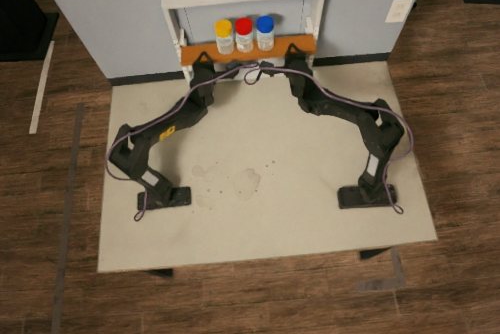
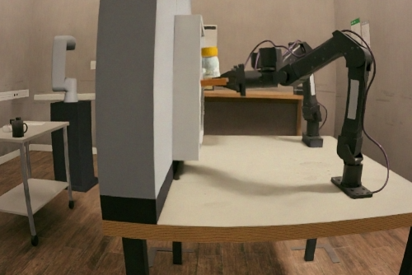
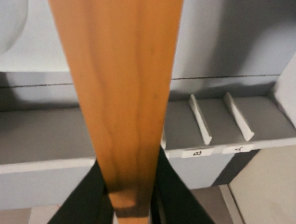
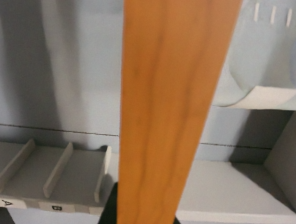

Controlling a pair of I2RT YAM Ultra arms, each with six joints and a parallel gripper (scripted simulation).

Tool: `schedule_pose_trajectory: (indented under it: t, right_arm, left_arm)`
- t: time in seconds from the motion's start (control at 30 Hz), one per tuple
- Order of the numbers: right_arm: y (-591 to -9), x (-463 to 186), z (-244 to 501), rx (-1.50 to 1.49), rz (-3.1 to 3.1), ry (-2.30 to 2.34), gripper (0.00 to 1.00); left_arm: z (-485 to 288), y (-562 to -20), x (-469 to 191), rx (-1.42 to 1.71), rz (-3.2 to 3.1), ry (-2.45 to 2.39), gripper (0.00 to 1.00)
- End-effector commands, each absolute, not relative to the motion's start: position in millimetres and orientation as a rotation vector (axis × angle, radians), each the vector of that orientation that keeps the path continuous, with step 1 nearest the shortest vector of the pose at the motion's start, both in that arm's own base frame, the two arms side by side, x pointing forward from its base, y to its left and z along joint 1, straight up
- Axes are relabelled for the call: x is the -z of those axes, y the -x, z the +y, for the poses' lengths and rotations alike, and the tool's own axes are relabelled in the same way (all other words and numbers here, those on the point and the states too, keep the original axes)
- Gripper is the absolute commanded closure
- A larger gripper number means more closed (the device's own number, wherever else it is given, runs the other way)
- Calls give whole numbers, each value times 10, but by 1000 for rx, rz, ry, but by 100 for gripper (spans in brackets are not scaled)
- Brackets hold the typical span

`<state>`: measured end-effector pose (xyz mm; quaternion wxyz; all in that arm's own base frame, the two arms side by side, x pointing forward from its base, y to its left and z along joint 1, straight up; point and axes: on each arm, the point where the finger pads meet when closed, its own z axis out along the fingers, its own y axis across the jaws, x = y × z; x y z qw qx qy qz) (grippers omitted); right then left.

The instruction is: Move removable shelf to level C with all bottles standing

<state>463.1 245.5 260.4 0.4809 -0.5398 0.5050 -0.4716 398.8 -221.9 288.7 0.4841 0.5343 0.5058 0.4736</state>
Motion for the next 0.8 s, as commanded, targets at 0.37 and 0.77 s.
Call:
schedule_pose_trajectory:
  t: [0.37,0.77]
  right_arm:
    - [-4879,-2925,2476,1176,1176,1230,100]
    - [-5005,-2951,2481,1176,1176,1230,100]
  left_arm:
    - [-2237,-4219,-3146,-1179,1179,-1228,100]
    - [-2242,-4345,-3175,-1179,1179,-1228,100]
